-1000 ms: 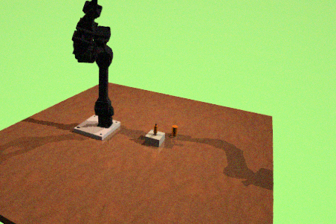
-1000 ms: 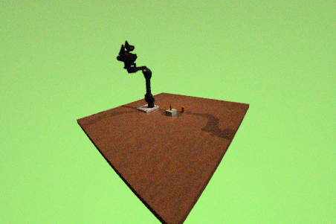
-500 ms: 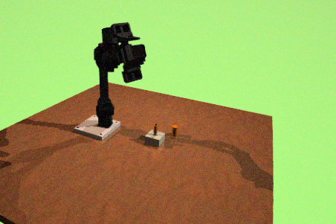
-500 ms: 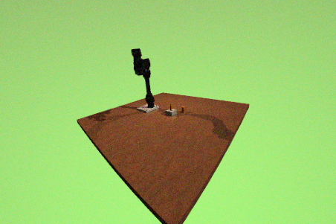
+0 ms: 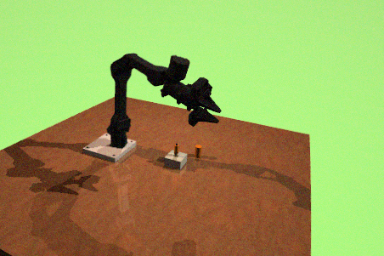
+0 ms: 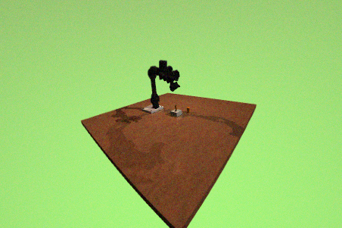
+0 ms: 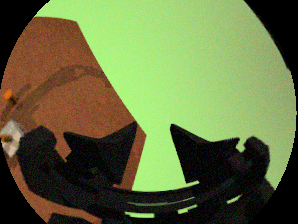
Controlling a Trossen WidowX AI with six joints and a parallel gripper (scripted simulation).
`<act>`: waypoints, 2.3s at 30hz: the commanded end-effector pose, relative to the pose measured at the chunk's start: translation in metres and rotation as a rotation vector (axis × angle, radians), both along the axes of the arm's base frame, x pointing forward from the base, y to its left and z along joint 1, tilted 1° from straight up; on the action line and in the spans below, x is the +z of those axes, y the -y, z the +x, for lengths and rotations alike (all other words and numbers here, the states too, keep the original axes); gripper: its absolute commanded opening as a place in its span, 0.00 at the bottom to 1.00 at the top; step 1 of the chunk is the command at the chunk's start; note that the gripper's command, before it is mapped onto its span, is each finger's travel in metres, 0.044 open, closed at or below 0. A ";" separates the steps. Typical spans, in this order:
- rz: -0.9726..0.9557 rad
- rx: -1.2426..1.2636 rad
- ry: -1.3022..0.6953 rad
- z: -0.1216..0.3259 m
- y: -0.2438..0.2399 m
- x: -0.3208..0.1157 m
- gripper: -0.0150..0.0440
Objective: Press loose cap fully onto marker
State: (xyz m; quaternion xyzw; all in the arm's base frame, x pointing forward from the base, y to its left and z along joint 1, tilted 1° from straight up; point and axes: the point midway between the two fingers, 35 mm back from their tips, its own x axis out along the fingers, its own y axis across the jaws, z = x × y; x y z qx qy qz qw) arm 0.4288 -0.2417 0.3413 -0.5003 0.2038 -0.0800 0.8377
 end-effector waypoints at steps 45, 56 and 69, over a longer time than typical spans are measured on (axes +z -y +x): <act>0.275 0.226 -1.246 -0.063 -0.301 -0.257 0.68; 0.275 0.226 -1.246 -0.061 -0.301 -0.274 0.68; 0.275 0.226 -1.246 -0.061 -0.301 -0.295 0.68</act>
